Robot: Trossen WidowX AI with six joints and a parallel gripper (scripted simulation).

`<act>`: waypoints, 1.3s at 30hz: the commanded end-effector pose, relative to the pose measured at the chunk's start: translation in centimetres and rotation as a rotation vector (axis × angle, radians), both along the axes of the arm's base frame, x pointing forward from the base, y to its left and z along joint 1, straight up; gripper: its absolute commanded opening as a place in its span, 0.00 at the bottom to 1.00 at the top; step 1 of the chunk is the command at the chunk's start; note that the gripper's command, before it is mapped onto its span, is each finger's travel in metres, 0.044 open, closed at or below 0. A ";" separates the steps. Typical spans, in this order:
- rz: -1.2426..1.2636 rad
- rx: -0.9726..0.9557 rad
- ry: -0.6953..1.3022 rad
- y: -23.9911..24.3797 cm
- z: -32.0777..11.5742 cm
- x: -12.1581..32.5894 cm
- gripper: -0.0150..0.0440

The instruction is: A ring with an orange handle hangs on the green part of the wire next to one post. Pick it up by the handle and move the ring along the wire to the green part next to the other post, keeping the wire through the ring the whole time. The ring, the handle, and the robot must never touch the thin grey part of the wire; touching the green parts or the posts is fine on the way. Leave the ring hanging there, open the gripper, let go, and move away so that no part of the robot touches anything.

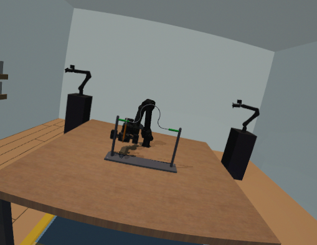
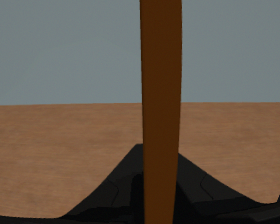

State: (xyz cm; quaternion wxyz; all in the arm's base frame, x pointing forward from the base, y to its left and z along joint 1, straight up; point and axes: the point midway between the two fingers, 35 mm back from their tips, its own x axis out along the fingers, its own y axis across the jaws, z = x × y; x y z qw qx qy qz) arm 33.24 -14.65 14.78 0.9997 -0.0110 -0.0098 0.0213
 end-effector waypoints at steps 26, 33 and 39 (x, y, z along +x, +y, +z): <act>-0.003 0.035 0.003 3.1 -0.1 -0.1 0.00; -0.002 0.077 0.005 4.3 -0.1 -0.1 0.00; 0.000 0.131 0.007 5.5 0.0 -0.2 0.00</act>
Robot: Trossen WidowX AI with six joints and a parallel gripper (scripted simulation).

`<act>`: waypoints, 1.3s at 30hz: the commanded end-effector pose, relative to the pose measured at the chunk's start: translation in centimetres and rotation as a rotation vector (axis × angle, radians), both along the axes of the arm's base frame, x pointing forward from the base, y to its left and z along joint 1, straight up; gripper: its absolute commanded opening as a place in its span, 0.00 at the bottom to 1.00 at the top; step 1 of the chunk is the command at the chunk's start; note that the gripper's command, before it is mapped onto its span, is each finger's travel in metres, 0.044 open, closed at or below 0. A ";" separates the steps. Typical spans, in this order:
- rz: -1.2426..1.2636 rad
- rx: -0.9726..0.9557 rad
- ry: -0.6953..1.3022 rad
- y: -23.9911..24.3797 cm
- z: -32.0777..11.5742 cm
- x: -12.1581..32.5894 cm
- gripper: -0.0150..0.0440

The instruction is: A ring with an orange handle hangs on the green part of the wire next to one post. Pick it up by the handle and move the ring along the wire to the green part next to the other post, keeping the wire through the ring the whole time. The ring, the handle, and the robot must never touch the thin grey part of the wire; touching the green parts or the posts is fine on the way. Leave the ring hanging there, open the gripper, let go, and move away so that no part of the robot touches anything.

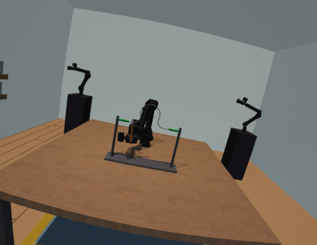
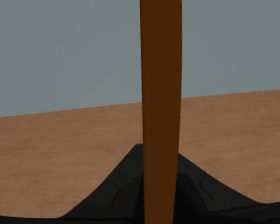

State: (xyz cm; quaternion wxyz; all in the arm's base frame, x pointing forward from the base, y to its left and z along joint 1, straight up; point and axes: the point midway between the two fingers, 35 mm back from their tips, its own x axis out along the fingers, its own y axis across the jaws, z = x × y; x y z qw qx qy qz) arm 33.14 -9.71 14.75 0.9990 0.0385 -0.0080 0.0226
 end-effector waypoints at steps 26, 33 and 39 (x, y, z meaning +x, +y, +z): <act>0.017 0.497 0.047 7.9 2.6 -0.7 0.00; 0.046 0.590 0.111 9.1 3.6 -1.4 0.00; 0.086 0.694 0.183 10.3 4.9 -2.3 0.00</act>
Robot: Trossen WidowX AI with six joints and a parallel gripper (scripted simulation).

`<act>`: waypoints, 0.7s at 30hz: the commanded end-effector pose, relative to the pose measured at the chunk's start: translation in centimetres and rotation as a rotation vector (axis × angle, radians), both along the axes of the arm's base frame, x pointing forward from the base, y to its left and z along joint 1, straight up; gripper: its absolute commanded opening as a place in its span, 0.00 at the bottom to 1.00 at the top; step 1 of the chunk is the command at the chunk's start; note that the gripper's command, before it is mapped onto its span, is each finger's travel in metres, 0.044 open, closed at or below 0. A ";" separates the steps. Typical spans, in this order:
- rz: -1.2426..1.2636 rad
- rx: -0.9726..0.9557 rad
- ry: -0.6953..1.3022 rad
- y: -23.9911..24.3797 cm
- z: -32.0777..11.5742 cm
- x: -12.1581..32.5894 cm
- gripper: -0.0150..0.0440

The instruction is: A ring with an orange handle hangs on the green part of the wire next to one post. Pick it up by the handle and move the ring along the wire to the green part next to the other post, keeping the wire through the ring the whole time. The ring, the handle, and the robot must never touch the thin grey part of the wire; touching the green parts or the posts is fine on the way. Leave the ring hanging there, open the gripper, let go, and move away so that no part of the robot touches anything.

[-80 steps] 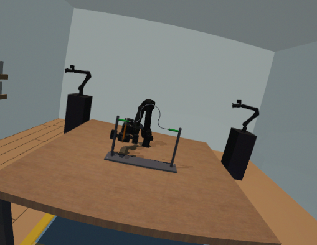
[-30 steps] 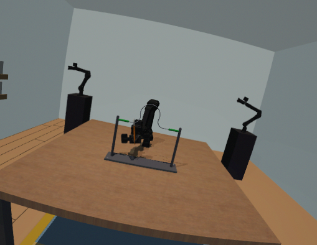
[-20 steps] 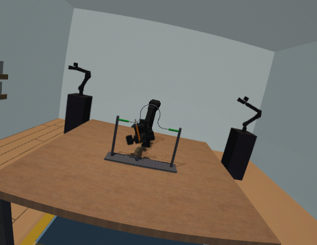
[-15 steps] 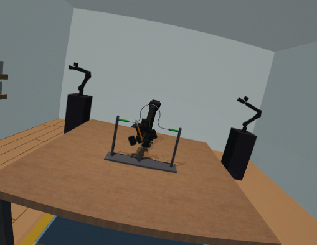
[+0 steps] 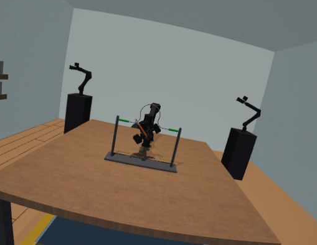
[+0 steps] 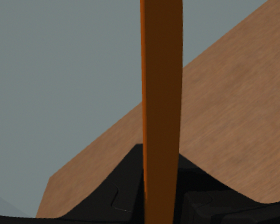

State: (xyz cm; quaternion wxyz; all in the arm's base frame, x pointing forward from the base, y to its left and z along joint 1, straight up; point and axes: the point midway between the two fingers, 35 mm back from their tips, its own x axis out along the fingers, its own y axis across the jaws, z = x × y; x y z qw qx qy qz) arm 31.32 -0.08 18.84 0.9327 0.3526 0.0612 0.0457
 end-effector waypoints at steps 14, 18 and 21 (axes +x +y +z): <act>0.239 0.400 0.190 3.0 5.8 -3.8 0.00; 0.308 0.493 0.225 3.2 7.3 -4.6 0.00; 0.338 0.576 0.231 3.4 8.5 -4.9 0.00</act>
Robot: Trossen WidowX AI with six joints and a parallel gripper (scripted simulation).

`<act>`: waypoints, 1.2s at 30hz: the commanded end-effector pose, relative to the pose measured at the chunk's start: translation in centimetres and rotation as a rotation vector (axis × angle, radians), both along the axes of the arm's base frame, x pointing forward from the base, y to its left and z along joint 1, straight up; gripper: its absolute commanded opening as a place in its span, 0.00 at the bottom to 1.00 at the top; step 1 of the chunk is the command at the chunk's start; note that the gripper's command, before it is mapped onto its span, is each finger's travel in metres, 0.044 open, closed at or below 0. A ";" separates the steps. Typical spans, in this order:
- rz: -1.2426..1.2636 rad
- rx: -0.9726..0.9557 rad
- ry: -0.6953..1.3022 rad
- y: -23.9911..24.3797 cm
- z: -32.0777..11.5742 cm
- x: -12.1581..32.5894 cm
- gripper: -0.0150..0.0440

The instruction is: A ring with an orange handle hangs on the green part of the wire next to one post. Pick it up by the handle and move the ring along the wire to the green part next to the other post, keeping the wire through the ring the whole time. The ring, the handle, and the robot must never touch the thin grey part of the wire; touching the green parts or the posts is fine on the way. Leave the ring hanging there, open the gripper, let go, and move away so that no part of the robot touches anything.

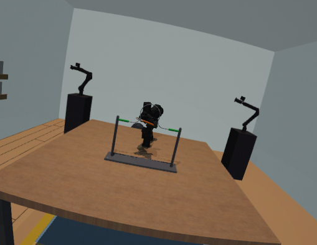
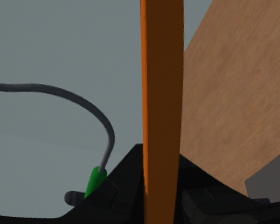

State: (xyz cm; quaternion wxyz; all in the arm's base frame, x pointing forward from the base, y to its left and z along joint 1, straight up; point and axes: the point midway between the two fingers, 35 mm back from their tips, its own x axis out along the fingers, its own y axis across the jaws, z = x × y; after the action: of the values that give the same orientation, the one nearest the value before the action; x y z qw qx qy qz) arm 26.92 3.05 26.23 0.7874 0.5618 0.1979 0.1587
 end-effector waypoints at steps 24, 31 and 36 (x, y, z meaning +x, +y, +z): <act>0.044 0.425 0.037 0.4 7.3 -0.6 0.00; 0.044 0.401 0.039 0.3 7.7 -0.6 0.00; 0.042 0.353 0.040 0.3 7.7 -0.6 0.00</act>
State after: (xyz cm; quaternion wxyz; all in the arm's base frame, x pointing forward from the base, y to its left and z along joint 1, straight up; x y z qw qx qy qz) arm 26.34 3.27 33.89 0.6585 0.7011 0.1905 0.1963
